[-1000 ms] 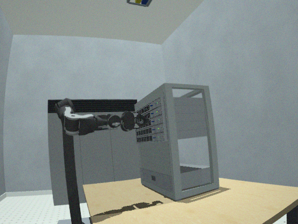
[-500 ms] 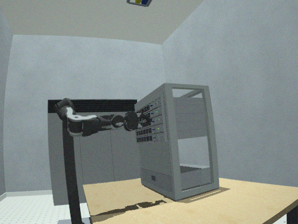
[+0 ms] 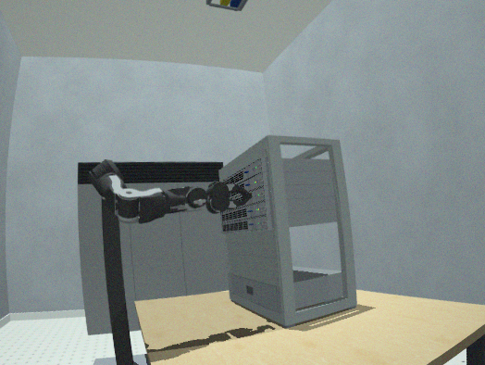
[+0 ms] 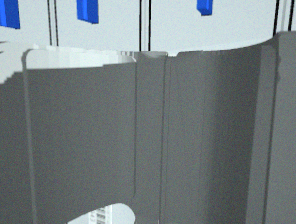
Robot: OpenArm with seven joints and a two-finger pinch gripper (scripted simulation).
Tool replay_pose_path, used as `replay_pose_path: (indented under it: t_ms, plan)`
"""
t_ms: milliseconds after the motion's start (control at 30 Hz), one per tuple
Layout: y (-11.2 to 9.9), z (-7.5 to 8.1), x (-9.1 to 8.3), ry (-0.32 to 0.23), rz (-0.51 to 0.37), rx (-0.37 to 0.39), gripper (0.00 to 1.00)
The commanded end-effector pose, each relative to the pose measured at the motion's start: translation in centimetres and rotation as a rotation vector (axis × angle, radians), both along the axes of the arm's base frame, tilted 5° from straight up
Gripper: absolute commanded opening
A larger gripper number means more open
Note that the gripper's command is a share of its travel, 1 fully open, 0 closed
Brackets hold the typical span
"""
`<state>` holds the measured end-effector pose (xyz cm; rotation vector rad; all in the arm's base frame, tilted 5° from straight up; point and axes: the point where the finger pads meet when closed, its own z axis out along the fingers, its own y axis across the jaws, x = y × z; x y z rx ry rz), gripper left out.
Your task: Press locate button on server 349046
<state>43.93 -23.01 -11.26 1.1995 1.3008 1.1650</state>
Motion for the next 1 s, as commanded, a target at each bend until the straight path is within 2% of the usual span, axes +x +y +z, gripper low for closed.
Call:
replay_pose_path:
  t_ms: [0,967]
  plan:
    - [0.1,0.1,0.2,0.000,0.007,-0.004,0.00]
    - [0.2,0.0,1.9,0.000,0.007,-0.004,0.00]
